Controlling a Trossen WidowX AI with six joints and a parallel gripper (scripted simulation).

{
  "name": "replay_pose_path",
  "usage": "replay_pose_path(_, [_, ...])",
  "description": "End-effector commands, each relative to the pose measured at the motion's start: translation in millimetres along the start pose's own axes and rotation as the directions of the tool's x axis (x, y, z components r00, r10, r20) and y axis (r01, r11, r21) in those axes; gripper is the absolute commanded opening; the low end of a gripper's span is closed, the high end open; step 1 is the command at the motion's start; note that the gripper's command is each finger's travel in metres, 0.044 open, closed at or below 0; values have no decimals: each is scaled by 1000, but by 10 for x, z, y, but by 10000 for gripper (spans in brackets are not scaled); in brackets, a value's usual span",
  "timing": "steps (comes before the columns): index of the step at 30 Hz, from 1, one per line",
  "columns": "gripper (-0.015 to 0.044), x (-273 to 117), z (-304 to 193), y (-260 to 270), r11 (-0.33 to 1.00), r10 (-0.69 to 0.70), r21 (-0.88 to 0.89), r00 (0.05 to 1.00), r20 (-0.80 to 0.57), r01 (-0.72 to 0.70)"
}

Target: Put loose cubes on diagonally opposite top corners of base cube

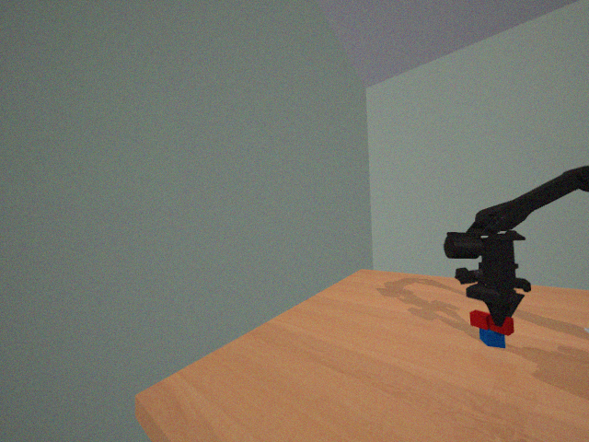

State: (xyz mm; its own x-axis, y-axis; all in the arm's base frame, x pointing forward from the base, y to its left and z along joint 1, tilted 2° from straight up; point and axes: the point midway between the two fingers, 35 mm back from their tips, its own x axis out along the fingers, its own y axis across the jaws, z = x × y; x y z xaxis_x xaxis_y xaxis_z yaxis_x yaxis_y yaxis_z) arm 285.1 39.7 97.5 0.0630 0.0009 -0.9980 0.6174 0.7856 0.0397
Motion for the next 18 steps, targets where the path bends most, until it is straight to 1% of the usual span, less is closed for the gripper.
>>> replay_pose_path(1, [105,13,6,-3,1000,-2,-5,1000,3,2])
replay_pose_path(15, [105,20,6,-3,1000,-2,-5,1000,3,2])
replay_pose_path(18, [184,20,6,-3,1000,-2,-5,1000,3,2])
